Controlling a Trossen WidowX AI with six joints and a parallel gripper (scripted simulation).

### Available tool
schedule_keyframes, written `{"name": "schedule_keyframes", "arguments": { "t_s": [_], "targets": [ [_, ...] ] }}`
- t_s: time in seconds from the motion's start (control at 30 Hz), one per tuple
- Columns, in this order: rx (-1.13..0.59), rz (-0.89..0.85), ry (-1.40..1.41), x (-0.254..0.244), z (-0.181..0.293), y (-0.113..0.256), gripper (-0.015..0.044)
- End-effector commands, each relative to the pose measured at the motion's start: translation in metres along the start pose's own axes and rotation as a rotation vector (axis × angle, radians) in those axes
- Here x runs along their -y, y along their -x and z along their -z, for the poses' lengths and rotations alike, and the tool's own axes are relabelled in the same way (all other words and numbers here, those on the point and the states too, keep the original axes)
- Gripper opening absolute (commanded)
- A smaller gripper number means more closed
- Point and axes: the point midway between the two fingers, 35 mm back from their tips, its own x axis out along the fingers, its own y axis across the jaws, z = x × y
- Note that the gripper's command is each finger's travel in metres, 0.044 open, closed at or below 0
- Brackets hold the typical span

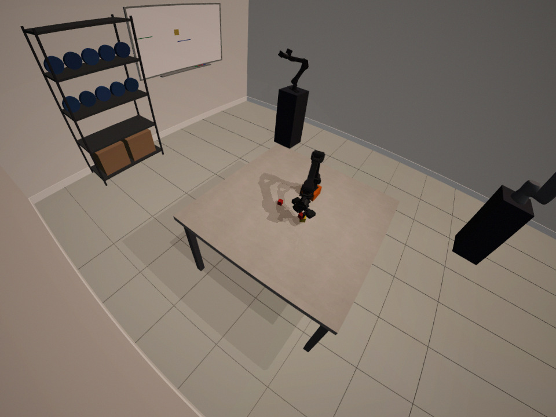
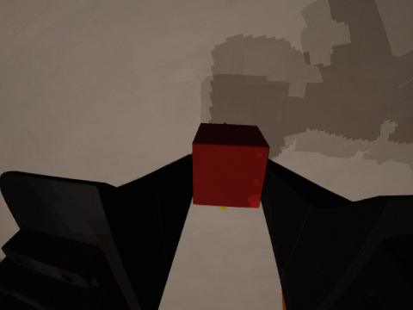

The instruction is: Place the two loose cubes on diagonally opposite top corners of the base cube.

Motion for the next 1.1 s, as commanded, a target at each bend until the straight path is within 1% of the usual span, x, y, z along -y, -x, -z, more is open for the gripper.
{"name": "schedule_keyframes", "arguments": {
  "t_s": [0.0, 0.2, 0.33, 0.5, 0.6, 1.07],
  "targets": [
    [-0.001, -0.004, 0.002, -0.001, 0.0, -0.001, 0.0105],
    [-0.001, -0.004, 0.002, -0.001, 0.0, -0.001, 0.0105],
    [-0.001, -0.004, 0.002, -0.001, 0.0, -0.001, 0.0205],
    [-0.001, -0.004, 0.002, -0.001, 0.0, -0.001, 0.0205],
    [0.0, 0.0, 0.0, 0.0, 0.0, 0.008, 0.0205],
    [0.0, -0.001, 0.0, 0.0, 0.0, 0.027, 0.0205]
  ]
}}
